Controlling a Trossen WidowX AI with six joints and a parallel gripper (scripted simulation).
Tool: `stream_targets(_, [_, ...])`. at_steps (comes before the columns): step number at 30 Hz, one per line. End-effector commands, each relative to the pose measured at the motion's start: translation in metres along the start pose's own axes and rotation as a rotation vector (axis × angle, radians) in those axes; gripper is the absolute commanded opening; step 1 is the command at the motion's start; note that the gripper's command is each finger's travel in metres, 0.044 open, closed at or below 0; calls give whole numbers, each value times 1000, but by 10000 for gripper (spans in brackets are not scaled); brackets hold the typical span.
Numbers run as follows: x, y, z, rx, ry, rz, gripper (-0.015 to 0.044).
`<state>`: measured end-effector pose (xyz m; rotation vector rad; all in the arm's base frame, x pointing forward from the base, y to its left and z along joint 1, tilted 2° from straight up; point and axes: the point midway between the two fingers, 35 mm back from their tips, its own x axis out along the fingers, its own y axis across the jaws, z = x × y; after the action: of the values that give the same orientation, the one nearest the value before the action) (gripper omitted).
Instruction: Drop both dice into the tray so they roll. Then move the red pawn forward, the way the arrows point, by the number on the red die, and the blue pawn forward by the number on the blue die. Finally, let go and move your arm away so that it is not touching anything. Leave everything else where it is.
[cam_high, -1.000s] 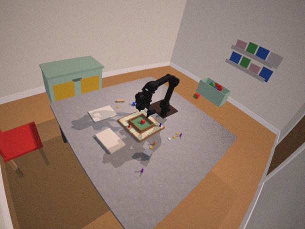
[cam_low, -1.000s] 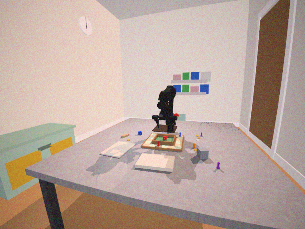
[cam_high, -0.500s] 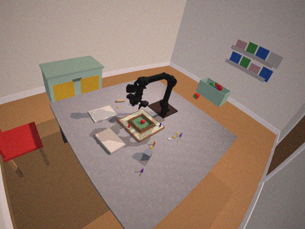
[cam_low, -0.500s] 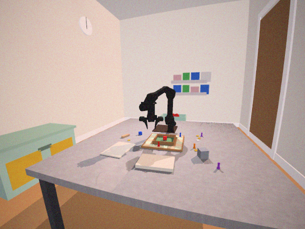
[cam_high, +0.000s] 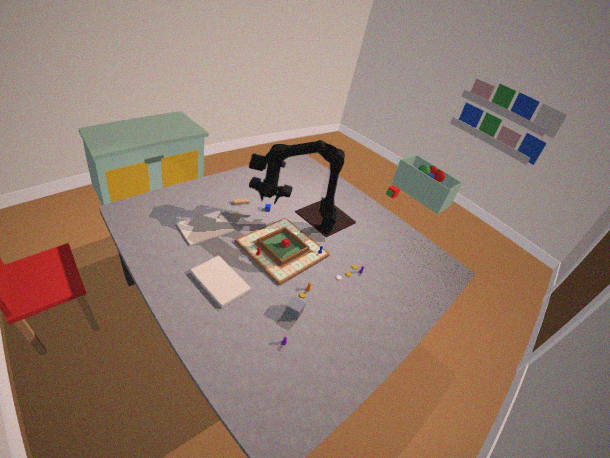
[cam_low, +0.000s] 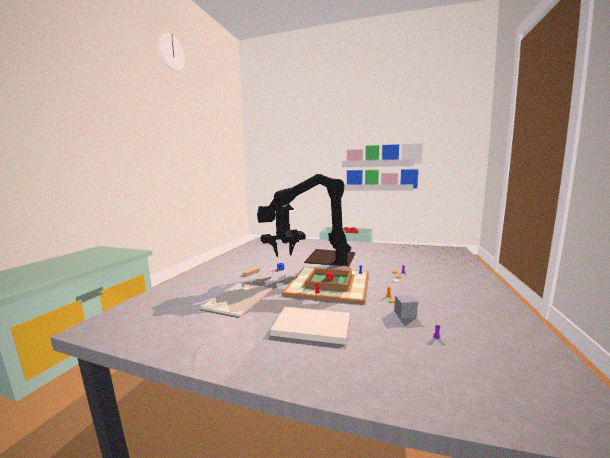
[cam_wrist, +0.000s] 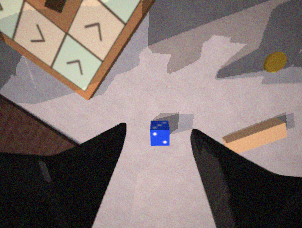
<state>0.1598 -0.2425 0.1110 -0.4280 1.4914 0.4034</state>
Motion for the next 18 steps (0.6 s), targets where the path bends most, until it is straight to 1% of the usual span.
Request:
stream_targets(1, [2, -7, -43, -122, -3, -7, 275])
stream_targets(10, [2, -5, -41, -122, -3, -7, 275])
stream_targets(13, [14, -5, -41, -122, -3, -7, 275])
stream_targets(18, [21, -5, -41, -122, -3, -7, 275])
